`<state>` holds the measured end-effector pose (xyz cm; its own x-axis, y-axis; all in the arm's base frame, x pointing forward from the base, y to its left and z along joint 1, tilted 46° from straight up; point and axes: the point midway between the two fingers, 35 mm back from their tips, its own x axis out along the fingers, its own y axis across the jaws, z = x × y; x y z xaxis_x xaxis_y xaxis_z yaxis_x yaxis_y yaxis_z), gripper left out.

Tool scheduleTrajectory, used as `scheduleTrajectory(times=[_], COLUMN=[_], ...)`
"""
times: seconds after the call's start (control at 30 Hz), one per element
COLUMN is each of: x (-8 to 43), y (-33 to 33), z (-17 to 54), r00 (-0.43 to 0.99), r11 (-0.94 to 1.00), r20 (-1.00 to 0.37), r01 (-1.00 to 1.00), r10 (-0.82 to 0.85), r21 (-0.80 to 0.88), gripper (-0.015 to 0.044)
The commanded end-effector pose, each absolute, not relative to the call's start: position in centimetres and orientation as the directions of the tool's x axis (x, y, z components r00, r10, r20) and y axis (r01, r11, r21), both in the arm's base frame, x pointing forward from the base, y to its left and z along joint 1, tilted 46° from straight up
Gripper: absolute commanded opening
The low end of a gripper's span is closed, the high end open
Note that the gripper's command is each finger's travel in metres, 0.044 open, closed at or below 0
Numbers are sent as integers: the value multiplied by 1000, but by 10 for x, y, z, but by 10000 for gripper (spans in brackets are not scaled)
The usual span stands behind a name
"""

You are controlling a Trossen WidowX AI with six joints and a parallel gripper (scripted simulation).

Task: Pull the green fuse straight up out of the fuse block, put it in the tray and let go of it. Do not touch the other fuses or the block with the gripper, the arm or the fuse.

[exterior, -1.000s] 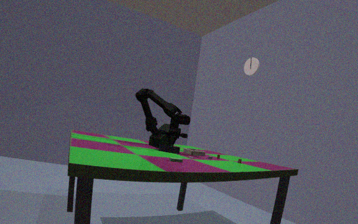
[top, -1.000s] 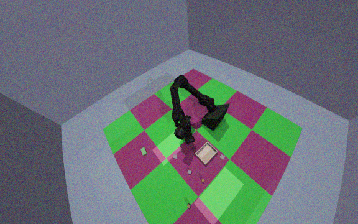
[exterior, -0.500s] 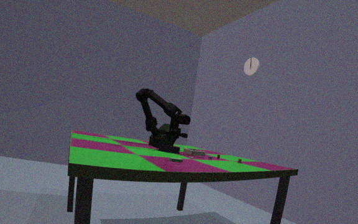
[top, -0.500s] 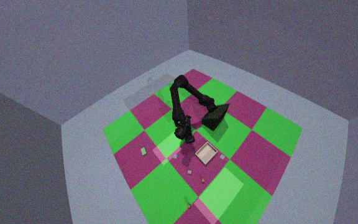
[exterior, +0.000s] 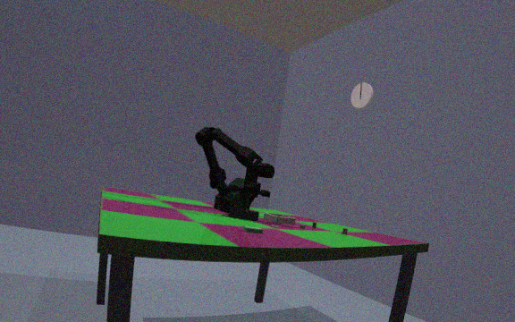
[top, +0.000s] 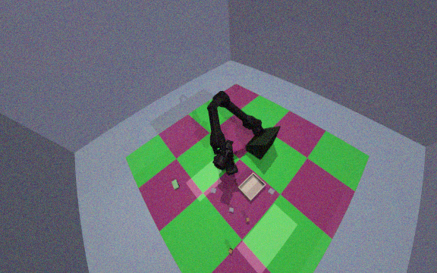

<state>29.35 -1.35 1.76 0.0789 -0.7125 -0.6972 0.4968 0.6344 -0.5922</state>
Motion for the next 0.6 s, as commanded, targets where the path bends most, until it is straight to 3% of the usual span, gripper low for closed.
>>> scheduleTrajectory(times=[0.0,0.57], x=[294,294], y=[-11,-5], z=[20,26], r00=[82,82], r11=[637,637], r20=[-701,-700], r01=[502,501], r10=[-709,-709], r21=[-586,-587], gripper=[0,0])
